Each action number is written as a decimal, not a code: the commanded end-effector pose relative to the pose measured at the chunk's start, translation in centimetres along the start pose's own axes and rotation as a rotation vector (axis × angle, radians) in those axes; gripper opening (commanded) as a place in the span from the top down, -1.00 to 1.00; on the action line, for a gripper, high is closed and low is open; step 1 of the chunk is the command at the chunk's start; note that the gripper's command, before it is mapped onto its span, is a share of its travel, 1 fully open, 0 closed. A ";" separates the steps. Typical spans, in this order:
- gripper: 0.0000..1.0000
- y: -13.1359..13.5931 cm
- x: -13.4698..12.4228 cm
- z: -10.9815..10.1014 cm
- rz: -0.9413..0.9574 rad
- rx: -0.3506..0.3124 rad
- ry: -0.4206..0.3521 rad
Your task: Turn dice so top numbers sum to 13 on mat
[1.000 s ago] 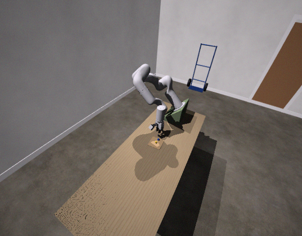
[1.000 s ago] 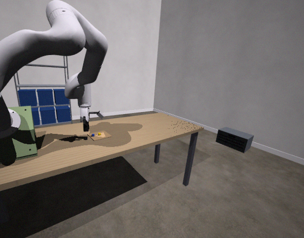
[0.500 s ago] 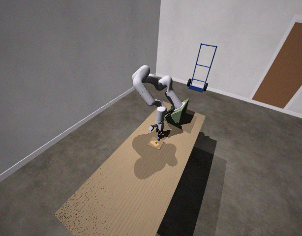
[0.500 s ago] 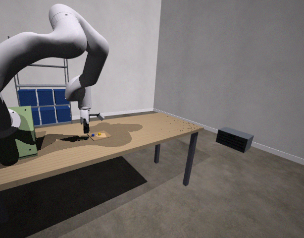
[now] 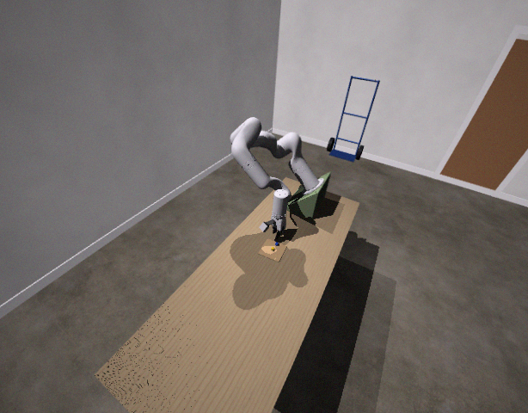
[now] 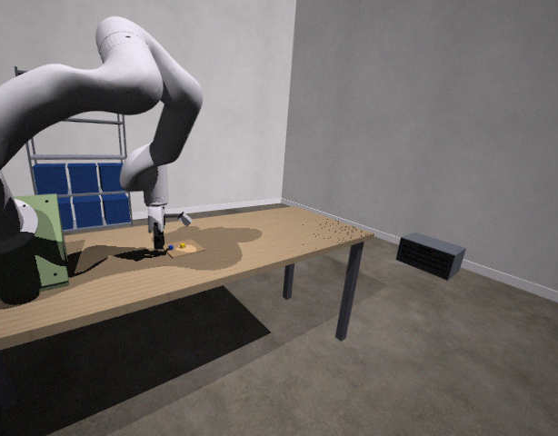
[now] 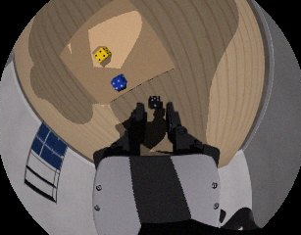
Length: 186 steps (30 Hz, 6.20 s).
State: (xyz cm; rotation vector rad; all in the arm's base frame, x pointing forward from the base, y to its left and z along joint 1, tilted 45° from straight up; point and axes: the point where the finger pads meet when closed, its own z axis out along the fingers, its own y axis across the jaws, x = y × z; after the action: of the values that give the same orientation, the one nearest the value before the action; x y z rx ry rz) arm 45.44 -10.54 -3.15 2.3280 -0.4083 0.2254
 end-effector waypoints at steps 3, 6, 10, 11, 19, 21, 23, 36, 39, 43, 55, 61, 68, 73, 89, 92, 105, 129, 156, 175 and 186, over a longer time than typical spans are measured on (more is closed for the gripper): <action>0.38 0.0 0.1 0.5 0.000 0.001 0.001; 0.38 0.0 0.1 0.7 0.000 0.001 0.001; 0.38 0.0 0.1 1.0 0.000 0.001 0.001; 0.38 0.0 0.1 1.1 0.000 0.001 0.001; 0.38 0.0 0.1 1.3 0.000 0.001 0.001; 0.38 0.0 0.1 1.3 0.000 0.001 0.001; 0.38 0.0 0.1 1.3 0.000 0.001 0.001; 0.38 0.0 0.1 1.3 0.000 0.001 0.001; 0.38 0.0 0.1 1.3 0.000 0.001 0.001; 0.38 0.0 0.1 1.3 0.000 0.001 0.001; 0.38 0.0 0.1 1.3 0.000 0.001 0.001; 0.38 0.0 0.1 1.3 0.000 0.001 0.001; 0.38 -0.1 0.1 1.3 0.000 0.001 0.001; 0.38 -0.1 0.1 1.3 0.000 0.001 0.001; 0.38 -0.1 0.1 1.3 0.000 0.001 0.001; 0.38 -0.1 0.1 1.3 0.000 0.001 0.001; 0.38 -0.1 0.1 1.3 0.000 0.001 0.001; 0.38 -0.1 0.1 2.7 0.000 0.001 0.001; 0.38 -0.1 0.1 3.3 0.000 0.001 0.001; 0.38 -0.1 0.1 3.3 0.000 0.001 0.001; 0.78 -0.1 0.1 3.3 0.000 0.001 0.001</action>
State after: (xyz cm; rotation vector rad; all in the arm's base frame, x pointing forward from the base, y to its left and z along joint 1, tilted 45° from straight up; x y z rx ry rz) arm 45.67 -12.91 -5.50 2.3280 -0.4083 0.2257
